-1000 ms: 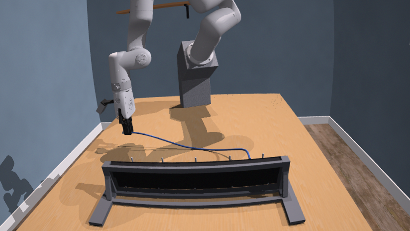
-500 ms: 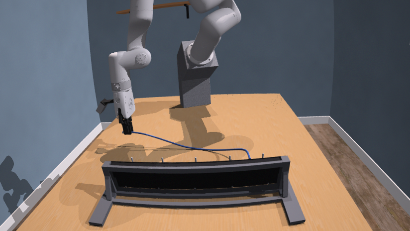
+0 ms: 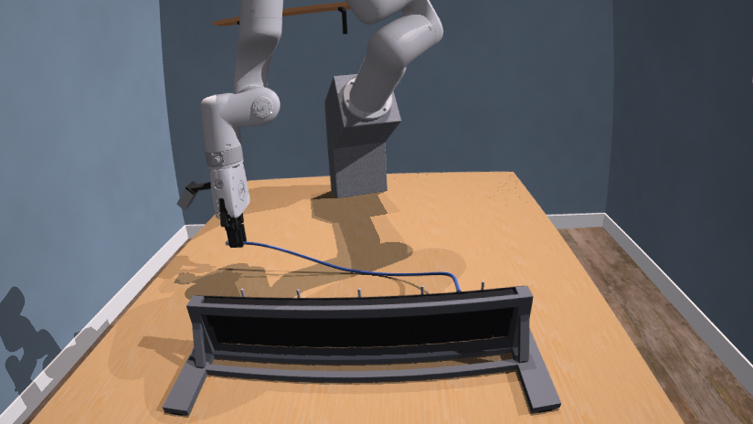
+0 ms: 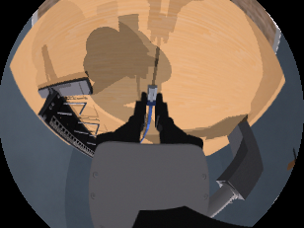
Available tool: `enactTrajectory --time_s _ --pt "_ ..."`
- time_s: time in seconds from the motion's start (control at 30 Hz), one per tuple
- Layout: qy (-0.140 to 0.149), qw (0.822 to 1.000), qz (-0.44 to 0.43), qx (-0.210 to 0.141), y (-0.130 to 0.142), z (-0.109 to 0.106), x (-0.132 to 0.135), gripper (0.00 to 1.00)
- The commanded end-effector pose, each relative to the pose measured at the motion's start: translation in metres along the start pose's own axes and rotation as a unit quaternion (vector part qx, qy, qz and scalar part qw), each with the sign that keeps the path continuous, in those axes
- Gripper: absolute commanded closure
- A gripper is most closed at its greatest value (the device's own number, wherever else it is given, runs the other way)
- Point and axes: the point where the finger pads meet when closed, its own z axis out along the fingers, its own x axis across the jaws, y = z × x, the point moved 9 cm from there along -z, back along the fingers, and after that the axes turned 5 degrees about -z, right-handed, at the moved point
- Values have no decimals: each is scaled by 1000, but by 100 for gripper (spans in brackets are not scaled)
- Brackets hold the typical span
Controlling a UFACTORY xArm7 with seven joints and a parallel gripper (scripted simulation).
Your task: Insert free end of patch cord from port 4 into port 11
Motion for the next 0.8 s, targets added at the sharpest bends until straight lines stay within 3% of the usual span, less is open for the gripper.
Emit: enactTrajectory --time_s 0.0,0.47,0.77 --pt "0 1000 -17 1 5 -2 -4 100" --pt "2 991 -133 0 45 -7 -33 100" --pt "3 969 -249 -1 84 -13 -63 100"
